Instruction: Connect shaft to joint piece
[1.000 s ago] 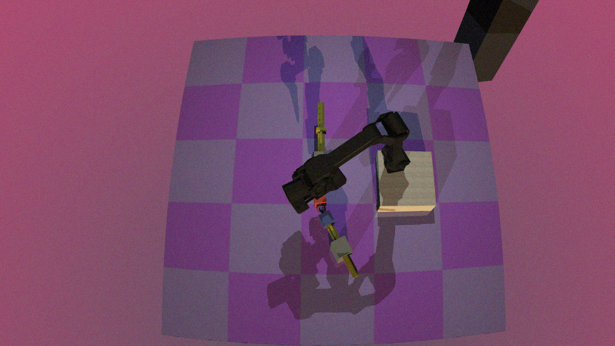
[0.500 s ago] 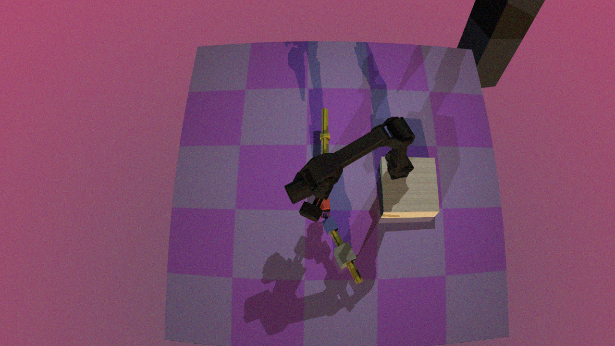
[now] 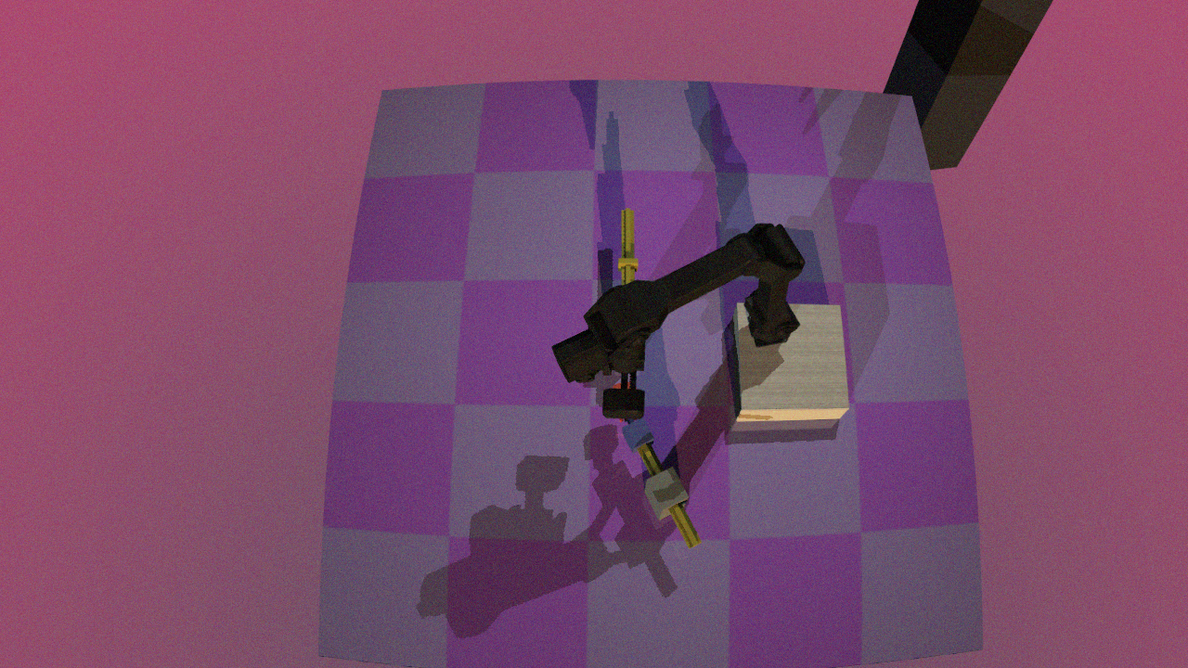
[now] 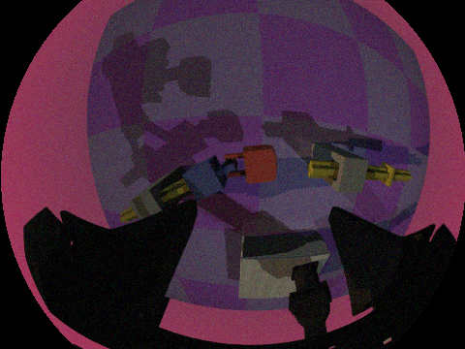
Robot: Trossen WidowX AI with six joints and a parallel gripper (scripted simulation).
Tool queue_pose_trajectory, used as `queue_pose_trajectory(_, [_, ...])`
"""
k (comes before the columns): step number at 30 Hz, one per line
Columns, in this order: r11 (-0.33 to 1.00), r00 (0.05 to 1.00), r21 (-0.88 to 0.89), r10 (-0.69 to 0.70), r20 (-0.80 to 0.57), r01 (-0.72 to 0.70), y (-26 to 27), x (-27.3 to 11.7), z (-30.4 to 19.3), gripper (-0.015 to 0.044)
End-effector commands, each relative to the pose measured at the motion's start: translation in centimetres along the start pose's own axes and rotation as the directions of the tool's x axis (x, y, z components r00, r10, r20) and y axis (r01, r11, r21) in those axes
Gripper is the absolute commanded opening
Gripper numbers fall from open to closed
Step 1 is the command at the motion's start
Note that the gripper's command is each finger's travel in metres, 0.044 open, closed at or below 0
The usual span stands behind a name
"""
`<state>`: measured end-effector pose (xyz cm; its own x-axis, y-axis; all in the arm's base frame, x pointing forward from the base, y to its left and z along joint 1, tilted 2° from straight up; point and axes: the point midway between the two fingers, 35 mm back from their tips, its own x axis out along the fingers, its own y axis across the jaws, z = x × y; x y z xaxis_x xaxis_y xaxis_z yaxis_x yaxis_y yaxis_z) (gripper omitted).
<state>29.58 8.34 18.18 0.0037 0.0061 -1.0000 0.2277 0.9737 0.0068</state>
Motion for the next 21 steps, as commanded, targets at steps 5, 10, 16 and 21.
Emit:
queue_pose_trajectory(5, [1.0,1.0,-0.031,0.001,0.001,-0.001,-3.3,1.1,0.8,0.044])
queue_pose_trajectory(10, [1.0,1.0,-0.03,-0.004,0.002,0.004,-8.0,3.3,1.1,0.044])
queue_pose_trajectory(16, [1.0,1.0,0.014,-0.003,0.001,0.003,-8.0,3.3,1.1,0.044])
queue_pose_trajectory(21, [0.986,1.0,0.164,0.002,0.001,-0.002,-8.0,3.5,1.1,0.044])
